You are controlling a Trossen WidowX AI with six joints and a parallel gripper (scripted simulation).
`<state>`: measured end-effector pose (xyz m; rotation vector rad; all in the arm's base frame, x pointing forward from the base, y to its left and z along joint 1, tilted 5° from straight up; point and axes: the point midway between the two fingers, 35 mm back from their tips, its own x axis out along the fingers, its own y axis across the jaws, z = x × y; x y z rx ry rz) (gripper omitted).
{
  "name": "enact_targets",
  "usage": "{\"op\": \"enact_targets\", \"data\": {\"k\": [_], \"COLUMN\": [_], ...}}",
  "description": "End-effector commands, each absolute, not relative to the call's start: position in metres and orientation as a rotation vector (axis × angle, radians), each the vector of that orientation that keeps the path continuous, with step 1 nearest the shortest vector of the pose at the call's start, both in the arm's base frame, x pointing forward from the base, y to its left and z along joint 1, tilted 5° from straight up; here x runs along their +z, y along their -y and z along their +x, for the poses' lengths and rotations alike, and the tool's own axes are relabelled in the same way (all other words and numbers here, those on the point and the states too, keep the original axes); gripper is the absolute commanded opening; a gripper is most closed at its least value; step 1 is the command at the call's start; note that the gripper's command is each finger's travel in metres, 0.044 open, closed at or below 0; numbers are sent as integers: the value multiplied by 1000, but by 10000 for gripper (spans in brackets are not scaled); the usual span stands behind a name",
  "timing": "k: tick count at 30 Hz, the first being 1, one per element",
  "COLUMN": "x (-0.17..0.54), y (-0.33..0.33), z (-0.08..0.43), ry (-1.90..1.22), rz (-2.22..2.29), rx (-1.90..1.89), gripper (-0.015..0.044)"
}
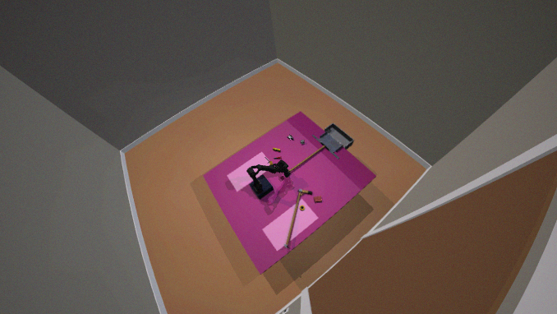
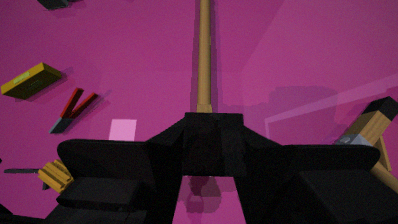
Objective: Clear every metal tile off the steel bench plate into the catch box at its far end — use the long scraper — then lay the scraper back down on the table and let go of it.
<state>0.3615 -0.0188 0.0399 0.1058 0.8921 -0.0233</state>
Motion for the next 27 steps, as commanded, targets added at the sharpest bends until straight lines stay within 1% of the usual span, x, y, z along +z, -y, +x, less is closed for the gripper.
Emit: {"op": "enact_targets", "data": {"k": [1, 27], "x": [43, 37], "y": [19, 16], "z": [359, 330], "ry": [-877, -876], "rz": [104, 104], "rx": [-23, -24], "gripper": [0, 0]}}
